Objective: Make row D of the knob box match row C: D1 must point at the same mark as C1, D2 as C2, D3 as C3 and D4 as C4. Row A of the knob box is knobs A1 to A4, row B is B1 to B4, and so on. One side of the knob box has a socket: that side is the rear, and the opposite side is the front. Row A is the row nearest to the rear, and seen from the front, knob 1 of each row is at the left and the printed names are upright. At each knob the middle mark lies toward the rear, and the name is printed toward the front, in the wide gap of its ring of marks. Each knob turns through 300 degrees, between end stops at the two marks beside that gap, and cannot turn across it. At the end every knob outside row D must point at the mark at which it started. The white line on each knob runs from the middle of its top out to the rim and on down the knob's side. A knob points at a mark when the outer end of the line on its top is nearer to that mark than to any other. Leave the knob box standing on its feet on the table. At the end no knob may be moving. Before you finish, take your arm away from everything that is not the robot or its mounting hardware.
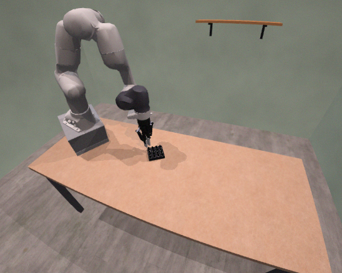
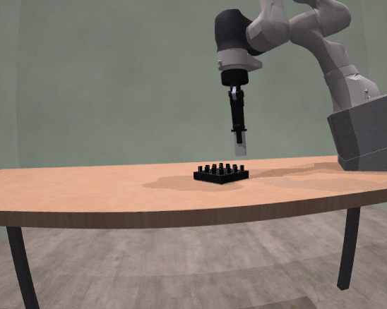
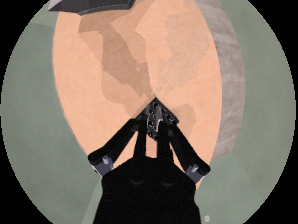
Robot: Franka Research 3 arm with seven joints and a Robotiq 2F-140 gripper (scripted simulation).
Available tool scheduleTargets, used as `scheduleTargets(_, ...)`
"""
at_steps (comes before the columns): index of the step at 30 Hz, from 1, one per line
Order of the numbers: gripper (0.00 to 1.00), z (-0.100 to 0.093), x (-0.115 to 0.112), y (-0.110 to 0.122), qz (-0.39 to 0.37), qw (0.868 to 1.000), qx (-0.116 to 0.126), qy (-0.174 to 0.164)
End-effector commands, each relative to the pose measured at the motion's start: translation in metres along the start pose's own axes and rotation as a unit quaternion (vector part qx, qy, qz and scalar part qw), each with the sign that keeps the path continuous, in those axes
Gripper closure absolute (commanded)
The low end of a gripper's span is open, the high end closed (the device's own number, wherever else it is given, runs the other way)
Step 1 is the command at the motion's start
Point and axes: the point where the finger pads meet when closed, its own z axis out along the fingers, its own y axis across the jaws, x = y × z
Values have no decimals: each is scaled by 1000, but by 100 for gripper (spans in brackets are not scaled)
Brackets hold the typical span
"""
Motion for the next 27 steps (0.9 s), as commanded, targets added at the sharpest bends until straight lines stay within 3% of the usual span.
scheduleTargets(1,88,1,4,0,-68,998,-4,7)
scheduleTargets(19,88,0,7,2,-225,974,-8,11)
scheduleTargets(27,88,-1,9,3,-312,950,-11,12)
